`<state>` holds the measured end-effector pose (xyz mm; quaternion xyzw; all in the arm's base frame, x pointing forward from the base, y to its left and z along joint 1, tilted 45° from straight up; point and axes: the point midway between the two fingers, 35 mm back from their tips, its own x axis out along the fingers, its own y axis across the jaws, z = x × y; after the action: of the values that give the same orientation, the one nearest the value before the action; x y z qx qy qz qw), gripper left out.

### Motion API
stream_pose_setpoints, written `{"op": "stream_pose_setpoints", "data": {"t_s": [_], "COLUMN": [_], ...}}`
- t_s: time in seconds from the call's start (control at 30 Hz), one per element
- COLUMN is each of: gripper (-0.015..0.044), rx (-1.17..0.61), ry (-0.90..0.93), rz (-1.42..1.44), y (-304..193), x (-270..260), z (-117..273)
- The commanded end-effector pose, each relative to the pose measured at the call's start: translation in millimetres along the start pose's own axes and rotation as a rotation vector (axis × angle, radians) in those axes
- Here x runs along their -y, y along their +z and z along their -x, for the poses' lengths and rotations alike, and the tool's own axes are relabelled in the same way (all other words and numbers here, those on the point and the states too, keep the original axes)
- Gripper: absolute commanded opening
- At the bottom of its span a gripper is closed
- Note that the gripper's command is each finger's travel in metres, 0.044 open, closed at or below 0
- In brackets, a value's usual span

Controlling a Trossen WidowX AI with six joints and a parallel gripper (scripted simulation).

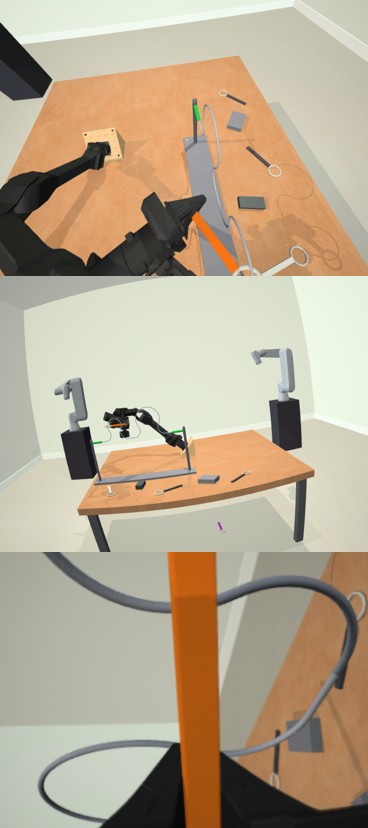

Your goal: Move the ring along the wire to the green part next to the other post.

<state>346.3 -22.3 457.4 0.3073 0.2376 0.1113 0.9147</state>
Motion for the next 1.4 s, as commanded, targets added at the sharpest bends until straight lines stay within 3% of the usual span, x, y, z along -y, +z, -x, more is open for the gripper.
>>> {"op": "stream_pose_setpoints", "data": {"t_s": [0.0, 1.37], "gripper": [-0.0150, -0.0150], "rx": [0.000, 0.020], "ry": [-0.045, -0.507], "rz": [0.074, 0.862], "y": [1, 28], "x": [7, 59], "z": [-1, 13]}}
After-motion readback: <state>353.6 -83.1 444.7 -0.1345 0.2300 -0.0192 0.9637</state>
